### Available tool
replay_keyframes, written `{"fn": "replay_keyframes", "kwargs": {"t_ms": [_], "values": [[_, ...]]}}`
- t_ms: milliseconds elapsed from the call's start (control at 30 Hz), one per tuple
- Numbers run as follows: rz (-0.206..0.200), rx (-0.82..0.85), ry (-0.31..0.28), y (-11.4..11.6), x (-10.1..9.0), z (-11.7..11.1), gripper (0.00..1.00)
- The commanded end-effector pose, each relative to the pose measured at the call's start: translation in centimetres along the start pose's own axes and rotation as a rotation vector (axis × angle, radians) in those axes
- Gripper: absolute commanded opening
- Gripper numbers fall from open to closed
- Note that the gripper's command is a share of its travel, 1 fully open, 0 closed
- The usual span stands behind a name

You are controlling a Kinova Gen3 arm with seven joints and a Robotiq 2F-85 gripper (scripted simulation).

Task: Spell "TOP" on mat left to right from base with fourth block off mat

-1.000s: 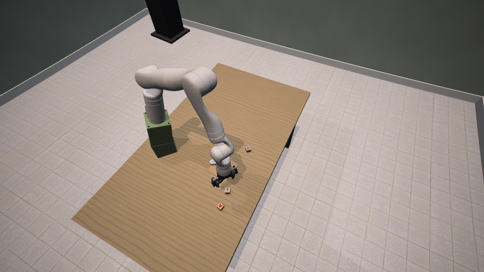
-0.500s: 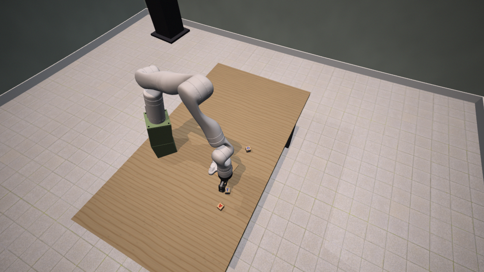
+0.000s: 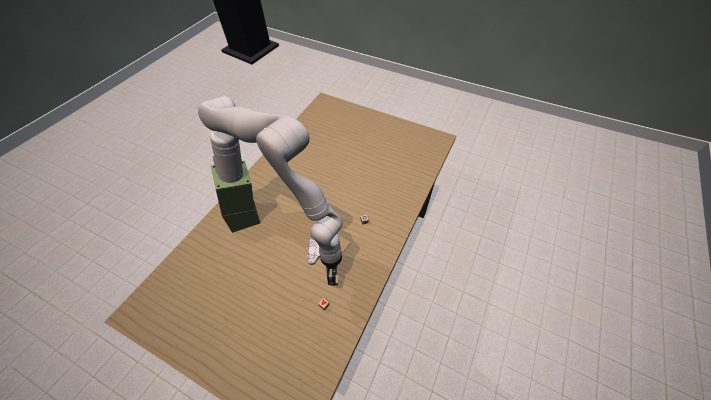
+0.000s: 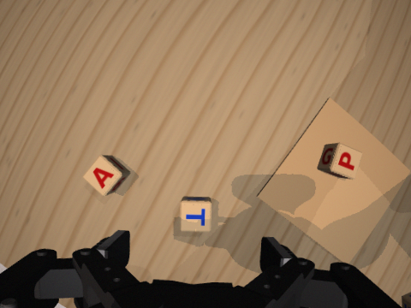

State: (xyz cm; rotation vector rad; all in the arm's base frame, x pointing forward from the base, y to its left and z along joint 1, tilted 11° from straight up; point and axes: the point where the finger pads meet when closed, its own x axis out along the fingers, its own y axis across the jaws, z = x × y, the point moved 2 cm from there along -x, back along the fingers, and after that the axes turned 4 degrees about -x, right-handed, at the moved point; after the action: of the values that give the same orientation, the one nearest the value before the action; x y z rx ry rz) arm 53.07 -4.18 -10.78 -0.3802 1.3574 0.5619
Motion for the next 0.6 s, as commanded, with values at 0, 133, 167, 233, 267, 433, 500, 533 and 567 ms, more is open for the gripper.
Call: {"fn": "replay_keyframes", "kwargs": {"t_ms": [0, 133, 167, 233, 267, 433, 500, 533, 567], "values": [[0.0, -0.003, -0.001, -0.13, -0.01, -0.05, 1.0], [0.0, -0.004, -0.001, -0.13, -0.01, -0.05, 0.67], [0.0, -0.004, -0.001, -0.13, -0.01, -0.05, 0.67], [0.0, -0.004, -0.001, -0.13, -0.01, -0.05, 0.67], [0.0, -0.004, -0.001, -0.13, -0.01, -0.05, 0.67], [0.0, -0.004, -0.001, -0.13, -0.01, -0.05, 0.67], [0.0, -0.004, -0.001, -0.13, -0.01, -0.05, 0.67], [0.0, -0.004, -0.001, -0.13, -0.01, -0.05, 0.67], [0.0, -0.004, -0.001, -0.13, -0.01, -0.05, 0.67]]}}
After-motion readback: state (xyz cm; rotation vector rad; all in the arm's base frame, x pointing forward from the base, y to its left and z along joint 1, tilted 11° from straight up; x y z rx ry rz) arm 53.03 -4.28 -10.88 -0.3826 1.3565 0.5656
